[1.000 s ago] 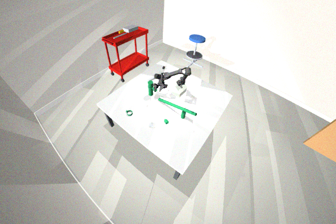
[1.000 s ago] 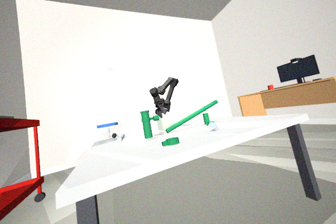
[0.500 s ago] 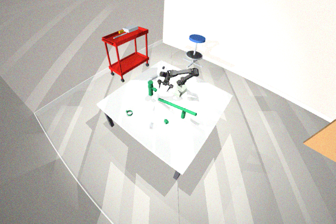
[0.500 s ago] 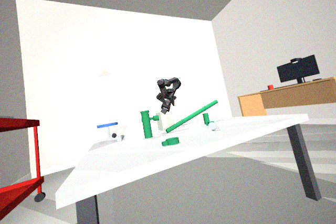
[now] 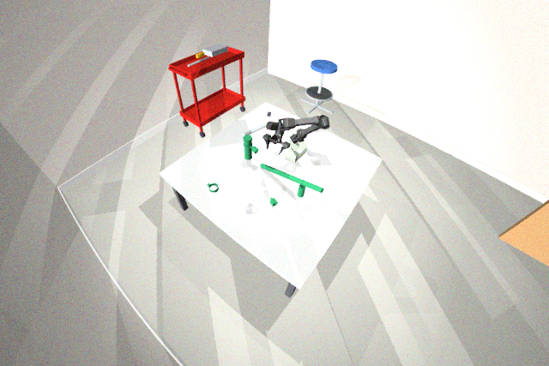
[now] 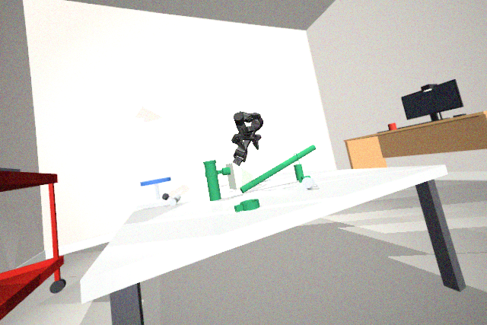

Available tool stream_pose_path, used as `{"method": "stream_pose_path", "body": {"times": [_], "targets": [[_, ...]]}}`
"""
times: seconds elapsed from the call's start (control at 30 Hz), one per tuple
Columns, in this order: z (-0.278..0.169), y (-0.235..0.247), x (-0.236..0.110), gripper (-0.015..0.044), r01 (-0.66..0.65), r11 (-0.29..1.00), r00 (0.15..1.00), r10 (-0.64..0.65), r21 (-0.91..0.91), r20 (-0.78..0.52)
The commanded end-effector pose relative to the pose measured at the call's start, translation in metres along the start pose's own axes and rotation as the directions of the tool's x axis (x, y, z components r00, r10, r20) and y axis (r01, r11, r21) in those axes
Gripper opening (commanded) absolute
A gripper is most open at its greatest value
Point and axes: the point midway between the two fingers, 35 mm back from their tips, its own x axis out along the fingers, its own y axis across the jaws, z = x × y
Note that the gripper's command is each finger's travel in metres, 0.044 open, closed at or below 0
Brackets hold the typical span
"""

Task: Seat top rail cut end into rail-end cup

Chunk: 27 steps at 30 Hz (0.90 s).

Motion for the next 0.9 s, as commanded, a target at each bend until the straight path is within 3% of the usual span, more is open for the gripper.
{"method": "stream_pose_path", "body": {"times": [0.0,0.1,0.2,0.37,0.67,0.87], "targets": [[-0.002,0.004,0.017,0.0440,-0.042,0.974,0.996,0.023,-0.223,-0.087],[-0.006,0.008,0.035,0.0440,-0.133,0.864,0.981,0.045,-0.485,-0.189],[-0.012,0.013,0.053,0.0440,-0.255,0.674,0.955,0.063,-0.693,-0.291],[-0.023,0.021,0.079,0.0440,-0.437,0.291,0.897,0.077,-0.851,-0.434],[-0.023,0.021,0.080,0.0440,-0.443,0.275,0.895,0.077,-0.853,-0.440],[-0.039,0.024,0.111,0.0440,-0.443,0.275,0.895,0.079,-0.853,-0.439]]}}
